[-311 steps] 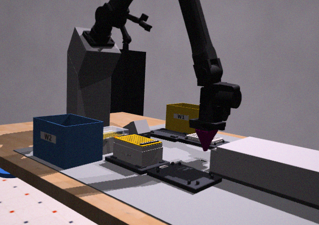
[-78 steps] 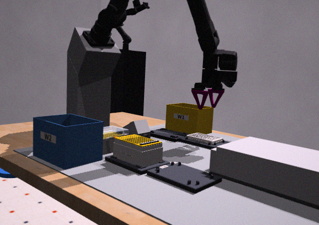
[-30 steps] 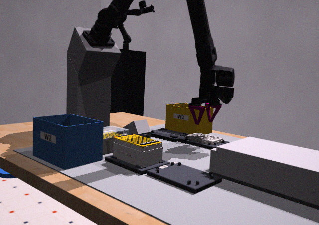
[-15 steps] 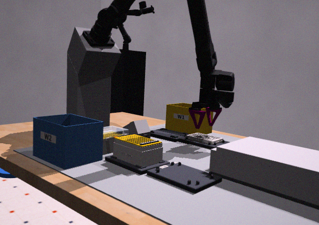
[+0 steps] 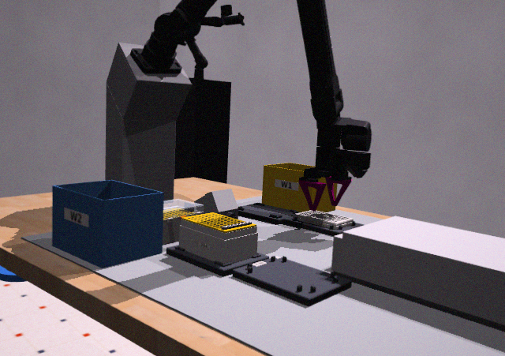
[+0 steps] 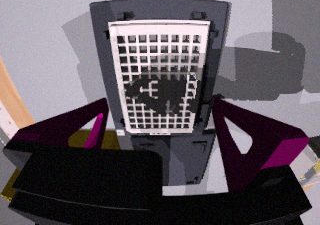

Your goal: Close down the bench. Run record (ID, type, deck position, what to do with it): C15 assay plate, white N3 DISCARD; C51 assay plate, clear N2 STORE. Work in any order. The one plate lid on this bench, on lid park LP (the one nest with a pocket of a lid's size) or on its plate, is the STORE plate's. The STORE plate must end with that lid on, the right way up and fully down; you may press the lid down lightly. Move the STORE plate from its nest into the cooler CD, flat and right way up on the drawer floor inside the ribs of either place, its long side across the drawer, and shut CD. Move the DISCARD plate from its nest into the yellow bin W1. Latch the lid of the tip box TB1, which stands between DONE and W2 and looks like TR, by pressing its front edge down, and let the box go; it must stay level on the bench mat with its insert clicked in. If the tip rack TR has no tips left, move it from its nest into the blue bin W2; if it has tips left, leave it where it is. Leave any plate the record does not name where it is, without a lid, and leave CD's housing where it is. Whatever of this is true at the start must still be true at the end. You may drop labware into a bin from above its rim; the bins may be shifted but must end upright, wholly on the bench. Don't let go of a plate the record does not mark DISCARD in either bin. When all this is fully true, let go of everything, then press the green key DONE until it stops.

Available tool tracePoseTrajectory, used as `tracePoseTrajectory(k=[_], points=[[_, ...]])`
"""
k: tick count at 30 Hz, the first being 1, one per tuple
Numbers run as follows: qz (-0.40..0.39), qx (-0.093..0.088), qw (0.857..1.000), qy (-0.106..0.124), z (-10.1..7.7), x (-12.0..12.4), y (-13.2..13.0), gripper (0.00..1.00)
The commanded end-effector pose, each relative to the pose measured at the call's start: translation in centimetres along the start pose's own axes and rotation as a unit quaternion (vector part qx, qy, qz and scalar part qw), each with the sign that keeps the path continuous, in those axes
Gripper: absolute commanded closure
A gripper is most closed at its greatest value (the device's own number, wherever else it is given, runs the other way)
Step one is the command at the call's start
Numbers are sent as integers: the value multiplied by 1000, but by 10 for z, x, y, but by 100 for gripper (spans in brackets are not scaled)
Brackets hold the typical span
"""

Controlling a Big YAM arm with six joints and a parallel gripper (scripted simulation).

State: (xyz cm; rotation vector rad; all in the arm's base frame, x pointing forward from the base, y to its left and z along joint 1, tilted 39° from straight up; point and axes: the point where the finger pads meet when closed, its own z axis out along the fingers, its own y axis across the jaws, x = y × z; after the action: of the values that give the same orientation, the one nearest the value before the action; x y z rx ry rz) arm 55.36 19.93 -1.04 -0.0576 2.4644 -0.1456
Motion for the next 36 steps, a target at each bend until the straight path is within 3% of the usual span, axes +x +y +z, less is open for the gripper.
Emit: tracePoseTrajectory(k=[1, 6, 7, 9, 12, 16, 17, 21, 33, 36], points=[[-2, -3, 1000, -11, 6, -11, 2, 0], [0, -1, 1000, -11, 11, -12, -1, 0], [4, -9, 1000, -29, -5, -29, 3, 0], [-2, -3, 1000, -11, 14, -11, 1, 0], [0, -1, 1000, -10, 19, -11, -2, 0], [-1, -5, 1000, -11, 9, -11, 5, 0], [-2, -2, 1000, -10, 19, -10, 1, 0], [-1, -1, 1000, -10, 25, -11, -1, 0], [-2, -2, 1000, -10, 38, -10, 1, 0], [-2, -5, 1000, -17, 32, -16, 3, 0]])
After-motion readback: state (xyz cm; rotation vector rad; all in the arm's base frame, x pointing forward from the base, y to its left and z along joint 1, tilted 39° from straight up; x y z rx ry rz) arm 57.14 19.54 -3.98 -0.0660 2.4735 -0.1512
